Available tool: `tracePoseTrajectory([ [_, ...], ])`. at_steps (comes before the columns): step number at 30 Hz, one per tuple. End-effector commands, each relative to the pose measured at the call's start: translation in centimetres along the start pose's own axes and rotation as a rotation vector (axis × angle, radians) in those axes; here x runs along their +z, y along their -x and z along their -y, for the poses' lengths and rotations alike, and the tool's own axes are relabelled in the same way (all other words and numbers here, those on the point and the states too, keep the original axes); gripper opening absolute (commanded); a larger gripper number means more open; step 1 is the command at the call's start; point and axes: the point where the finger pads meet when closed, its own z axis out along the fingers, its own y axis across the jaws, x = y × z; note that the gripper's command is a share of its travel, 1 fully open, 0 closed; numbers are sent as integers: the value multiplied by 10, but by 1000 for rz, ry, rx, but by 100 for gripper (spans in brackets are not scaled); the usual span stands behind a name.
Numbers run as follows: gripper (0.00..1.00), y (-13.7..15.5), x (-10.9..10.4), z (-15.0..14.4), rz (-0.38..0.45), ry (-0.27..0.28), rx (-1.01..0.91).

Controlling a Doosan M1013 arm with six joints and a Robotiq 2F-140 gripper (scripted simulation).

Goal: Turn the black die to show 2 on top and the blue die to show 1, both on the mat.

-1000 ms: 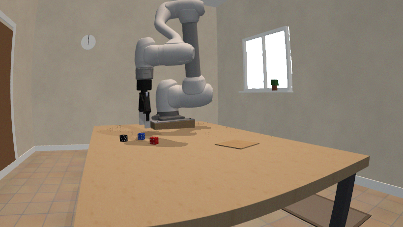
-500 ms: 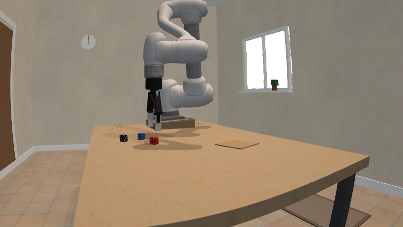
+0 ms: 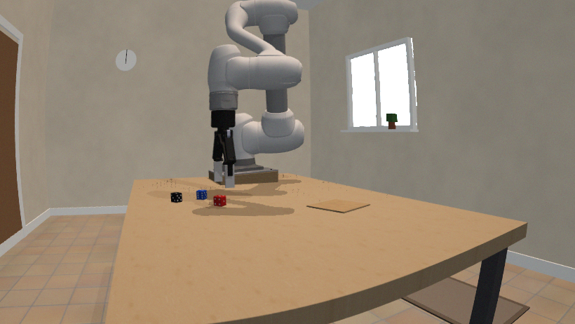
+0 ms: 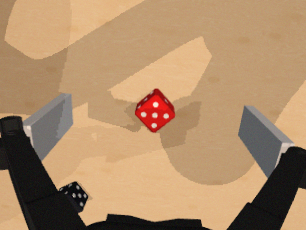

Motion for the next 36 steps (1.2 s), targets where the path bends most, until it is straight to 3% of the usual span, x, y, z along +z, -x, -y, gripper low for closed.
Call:
tracePoseTrajectory([
  [1, 100, 0, 0, 0, 0, 0, 0],
  [32, 100, 0, -1, 0, 0, 0, 0],
  [36, 100, 0, -8, 0, 0, 0, 0],
])
